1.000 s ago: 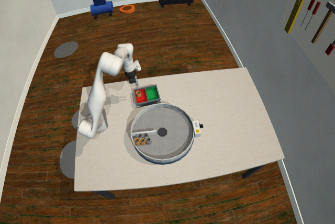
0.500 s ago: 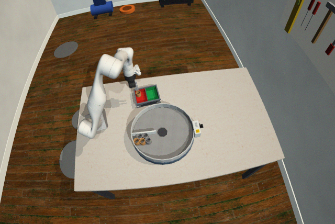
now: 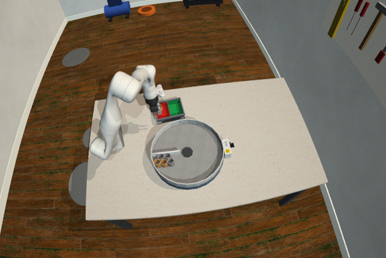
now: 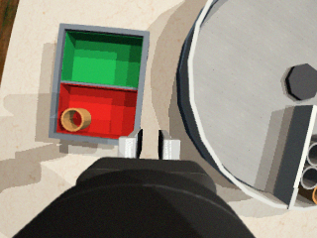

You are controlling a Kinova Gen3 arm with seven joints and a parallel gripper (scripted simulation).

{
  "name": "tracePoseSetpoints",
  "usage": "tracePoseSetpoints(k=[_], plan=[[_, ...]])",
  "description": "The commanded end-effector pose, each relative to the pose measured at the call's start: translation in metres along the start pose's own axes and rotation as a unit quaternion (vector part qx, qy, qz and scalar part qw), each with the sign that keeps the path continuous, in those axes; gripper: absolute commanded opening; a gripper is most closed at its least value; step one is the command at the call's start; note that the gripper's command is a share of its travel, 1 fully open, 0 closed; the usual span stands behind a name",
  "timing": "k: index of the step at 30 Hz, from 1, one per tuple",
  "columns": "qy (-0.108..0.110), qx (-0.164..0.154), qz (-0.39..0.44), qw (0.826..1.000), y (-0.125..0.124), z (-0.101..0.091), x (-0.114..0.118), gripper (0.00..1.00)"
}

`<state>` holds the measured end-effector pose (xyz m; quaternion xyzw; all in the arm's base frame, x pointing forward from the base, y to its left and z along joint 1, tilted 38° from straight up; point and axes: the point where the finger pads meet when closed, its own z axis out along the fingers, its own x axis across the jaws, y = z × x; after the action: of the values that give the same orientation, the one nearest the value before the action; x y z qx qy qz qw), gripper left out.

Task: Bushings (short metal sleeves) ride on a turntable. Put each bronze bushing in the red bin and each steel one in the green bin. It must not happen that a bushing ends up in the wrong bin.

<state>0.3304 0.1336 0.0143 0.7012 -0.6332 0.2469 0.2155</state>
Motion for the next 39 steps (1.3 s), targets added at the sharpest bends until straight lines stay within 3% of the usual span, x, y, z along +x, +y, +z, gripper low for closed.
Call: tracePoseSetpoints(k=[1,2,5,7,9,12,15,20,26,30,33,38,39], plan=[[-0.006,0.005,0.004,1.000,-0.004,-0.002,0.034,0.45],[-0.006,0.005,0.004,1.000,-0.003,-0.002,0.045,0.45],[-0.006,0.005,0.004,1.000,-0.003,-0.002,0.045,0.45],[-0.007,0.005,0.005,1.000,-0.002,0.000,0.066,0.45],[-0.007,0.005,0.005,1.000,-0.002,0.000,0.066,0.45],[-0.007,0.004,0.006,1.000,0.000,0.001,0.098,0.45],[-0.007,0.004,0.006,1.000,0.000,0.001,0.098,0.45],[-0.007,0.004,0.009,1.000,0.004,0.004,0.151,0.45],[-0.007,0.004,0.009,1.000,0.005,0.005,0.162,0.45],[-0.007,0.004,0.011,1.000,0.007,0.007,0.204,0.45],[-0.007,0.004,0.011,1.000,0.007,0.007,0.204,0.45],[-0.007,0.004,0.013,1.000,0.011,0.010,0.258,0.45],[-0.007,0.004,0.013,1.000,0.011,0.010,0.258,0.45]])
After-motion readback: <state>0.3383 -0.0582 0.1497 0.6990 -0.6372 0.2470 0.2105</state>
